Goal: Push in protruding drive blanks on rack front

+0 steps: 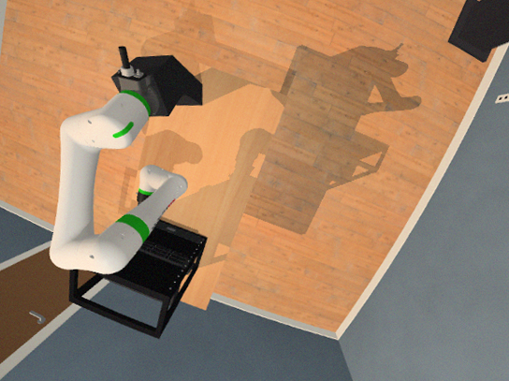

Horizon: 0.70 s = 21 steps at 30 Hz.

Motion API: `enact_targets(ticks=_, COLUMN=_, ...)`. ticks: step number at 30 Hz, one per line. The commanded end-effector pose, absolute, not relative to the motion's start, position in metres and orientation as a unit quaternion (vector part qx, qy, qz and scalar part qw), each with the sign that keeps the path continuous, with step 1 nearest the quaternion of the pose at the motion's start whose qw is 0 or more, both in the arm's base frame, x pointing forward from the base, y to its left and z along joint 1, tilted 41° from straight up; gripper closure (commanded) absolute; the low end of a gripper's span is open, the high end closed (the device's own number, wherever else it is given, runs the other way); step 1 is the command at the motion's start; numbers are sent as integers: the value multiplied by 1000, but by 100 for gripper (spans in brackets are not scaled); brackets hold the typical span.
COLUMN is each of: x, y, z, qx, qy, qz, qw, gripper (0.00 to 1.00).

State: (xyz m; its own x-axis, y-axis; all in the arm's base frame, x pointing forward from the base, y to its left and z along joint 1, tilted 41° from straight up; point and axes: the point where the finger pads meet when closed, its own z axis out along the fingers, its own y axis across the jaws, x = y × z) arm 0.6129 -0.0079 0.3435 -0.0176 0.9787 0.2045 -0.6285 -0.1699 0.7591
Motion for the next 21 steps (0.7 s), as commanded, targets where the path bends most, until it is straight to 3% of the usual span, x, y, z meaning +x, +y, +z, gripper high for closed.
enact_targets(ticks=1, x=613, y=-8, z=344, qx=365, qy=239, qz=672, qw=598, gripper=90)
enact_targets(ticks=21, x=620, y=-9, z=350, qx=365, qy=239, qz=672, qw=598, gripper=90)
